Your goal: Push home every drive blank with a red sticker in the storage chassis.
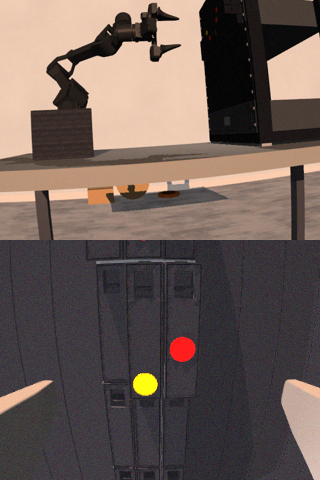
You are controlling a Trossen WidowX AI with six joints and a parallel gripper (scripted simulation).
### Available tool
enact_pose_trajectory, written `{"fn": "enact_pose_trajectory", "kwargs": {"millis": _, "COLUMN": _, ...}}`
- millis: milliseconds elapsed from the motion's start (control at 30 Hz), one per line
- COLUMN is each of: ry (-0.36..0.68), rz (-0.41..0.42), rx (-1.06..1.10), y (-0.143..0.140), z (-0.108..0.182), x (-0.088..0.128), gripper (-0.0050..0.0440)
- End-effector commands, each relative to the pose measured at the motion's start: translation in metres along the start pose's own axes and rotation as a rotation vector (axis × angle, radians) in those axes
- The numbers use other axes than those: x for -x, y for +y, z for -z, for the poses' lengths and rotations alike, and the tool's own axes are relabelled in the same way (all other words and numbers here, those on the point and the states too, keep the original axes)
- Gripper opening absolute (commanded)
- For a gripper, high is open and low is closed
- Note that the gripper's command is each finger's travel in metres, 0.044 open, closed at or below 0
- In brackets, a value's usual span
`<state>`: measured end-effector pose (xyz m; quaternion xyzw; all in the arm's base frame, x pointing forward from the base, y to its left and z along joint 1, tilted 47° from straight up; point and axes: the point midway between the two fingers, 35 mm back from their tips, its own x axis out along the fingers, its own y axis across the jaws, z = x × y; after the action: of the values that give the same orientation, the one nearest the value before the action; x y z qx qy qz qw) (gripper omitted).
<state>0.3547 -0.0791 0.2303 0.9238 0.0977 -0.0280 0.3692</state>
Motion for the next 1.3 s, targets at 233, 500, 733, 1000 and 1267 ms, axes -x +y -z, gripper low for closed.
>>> {"fn": "enact_pose_trajectory", "kwargs": {"millis": 233, "ry": 0.001, "rz": -0.010, "rx": 0.004, "y": 0.000, "z": 0.036, "x": -0.047, "gripper": 0.0440}}
{"fn": "enact_pose_trajectory", "kwargs": {"millis": 500, "ry": 0.001, "rz": -0.010, "rx": 0.004, "y": 0.000, "z": 0.041, "x": -0.055, "gripper": 0.0440}}
{"fn": "enact_pose_trajectory", "kwargs": {"millis": 733, "ry": 0.001, "rz": -0.010, "rx": 0.004, "y": 0.000, "z": 0.041, "x": -0.055, "gripper": 0.0440}}
{"fn": "enact_pose_trajectory", "kwargs": {"millis": 1000, "ry": 0.001, "rz": -0.010, "rx": 0.004, "y": 0.000, "z": 0.041, "x": -0.055, "gripper": 0.0440}}
{"fn": "enact_pose_trajectory", "kwargs": {"millis": 1267, "ry": 0.001, "rz": -0.010, "rx": 0.004, "y": 0.000, "z": 0.041, "x": -0.055, "gripper": 0.0440}}
